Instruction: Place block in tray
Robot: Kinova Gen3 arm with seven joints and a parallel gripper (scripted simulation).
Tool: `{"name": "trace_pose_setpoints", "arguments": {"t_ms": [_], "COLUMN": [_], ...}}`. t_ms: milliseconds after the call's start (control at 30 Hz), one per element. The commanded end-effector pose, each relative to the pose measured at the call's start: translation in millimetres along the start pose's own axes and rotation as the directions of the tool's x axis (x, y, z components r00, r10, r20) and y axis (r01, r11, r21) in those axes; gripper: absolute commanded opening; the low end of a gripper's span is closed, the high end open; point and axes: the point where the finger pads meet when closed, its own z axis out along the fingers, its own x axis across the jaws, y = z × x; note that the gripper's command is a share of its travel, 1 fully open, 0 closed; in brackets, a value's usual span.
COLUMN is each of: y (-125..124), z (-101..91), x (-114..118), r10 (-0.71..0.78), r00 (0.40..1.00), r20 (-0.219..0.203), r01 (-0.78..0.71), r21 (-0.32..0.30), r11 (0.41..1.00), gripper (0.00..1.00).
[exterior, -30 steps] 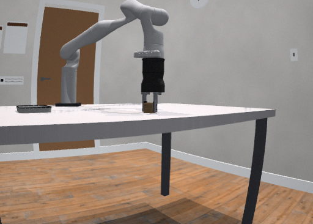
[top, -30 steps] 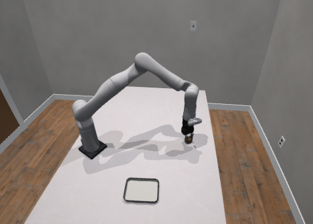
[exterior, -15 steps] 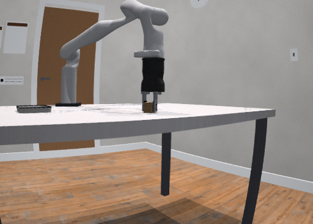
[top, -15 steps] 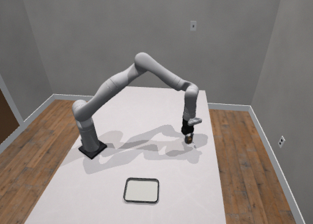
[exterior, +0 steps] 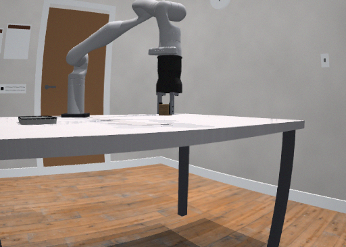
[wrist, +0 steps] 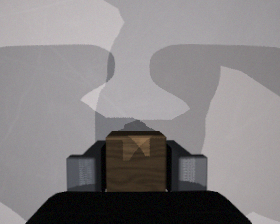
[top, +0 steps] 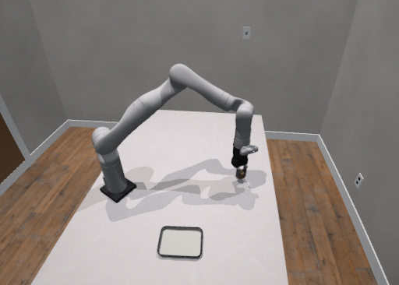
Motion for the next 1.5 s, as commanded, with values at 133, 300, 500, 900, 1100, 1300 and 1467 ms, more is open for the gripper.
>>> {"name": "trace_pose_setpoints", "arguments": {"t_ms": [133, 300, 500, 900, 1100, 1300, 1467], "y": [-0.1, -0.1, -0.1, -0.1, -0.2, -2.0, -9.5], "z": [-19.2, -29.4, -33.6, -33.7, -33.7, -33.8, -33.8], "x": [-0.5, -0.5, -0.5, -0.5, -0.4, 2.9, 18.0], "r10": [0.0, 0.0, 0.0, 0.0, 0.0, 0.0, 0.0], "r00": [1.0, 1.0, 1.0, 1.0, 1.0, 1.0, 1.0], "r20": [0.002, 0.002, 0.002, 0.002, 0.002, 0.002, 0.001], "r01": [0.0, 0.0, 0.0, 0.0, 0.0, 0.0, 0.0], "r21": [0.0, 0.0, 0.0, 0.0, 0.0, 0.0, 0.0], "r11": [1.0, 1.0, 1.0, 1.0, 1.0, 1.0, 1.0], "gripper": [0.0, 0.0, 0.0, 0.0, 0.0, 0.0, 0.0]}}
